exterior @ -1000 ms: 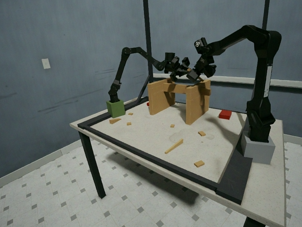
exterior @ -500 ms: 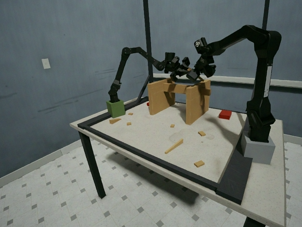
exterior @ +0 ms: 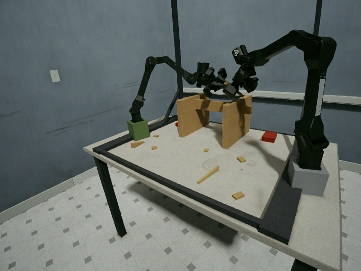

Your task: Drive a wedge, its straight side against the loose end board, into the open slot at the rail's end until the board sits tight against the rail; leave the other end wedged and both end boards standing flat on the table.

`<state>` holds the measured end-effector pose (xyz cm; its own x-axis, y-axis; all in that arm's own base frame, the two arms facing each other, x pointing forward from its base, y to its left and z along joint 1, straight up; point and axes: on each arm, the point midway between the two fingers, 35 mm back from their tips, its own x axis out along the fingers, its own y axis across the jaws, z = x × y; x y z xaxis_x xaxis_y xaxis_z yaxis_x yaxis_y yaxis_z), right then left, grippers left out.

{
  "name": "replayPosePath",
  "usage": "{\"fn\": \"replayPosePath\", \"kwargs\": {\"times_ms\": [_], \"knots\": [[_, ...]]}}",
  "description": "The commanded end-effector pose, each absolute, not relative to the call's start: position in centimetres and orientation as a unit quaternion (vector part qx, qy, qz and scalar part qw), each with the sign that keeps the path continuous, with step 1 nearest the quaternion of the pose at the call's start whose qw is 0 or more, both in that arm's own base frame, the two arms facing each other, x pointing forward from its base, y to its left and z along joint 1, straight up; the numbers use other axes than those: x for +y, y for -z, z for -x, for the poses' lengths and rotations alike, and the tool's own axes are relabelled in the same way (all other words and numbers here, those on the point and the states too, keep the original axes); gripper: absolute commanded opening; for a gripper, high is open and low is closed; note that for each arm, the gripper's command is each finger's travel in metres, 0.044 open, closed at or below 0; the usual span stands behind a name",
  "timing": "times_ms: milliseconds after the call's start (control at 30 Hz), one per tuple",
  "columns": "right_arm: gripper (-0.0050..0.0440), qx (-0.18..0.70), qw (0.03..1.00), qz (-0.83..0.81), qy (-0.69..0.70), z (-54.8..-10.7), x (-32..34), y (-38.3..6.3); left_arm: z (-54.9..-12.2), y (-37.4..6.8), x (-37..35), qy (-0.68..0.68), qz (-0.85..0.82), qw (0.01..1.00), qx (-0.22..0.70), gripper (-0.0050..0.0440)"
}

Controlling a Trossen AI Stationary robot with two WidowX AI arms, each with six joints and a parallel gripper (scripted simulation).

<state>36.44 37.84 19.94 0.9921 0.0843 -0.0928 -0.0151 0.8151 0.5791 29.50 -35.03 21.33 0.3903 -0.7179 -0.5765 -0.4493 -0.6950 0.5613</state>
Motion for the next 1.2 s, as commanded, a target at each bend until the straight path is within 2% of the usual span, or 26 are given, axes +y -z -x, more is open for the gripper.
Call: {"fn": "replayPosePath", "kwargs": {"times_ms": [0, 1167], "knots": [[0.001, 0.054, 0.95, -0.306, -0.026, -36.3, 37.7, -20.4, -29.4, -22.6, -35.2, 0.41, -0.82, 0.162, -0.365, 0.0175], [0.001, 0.054, 0.95, -0.307, -0.027, -36.3, 37.8, -20.5, -27.2, -25.4, -31.2, 0.417, -0.818, 0.175, -0.356, 0.0175]]}}
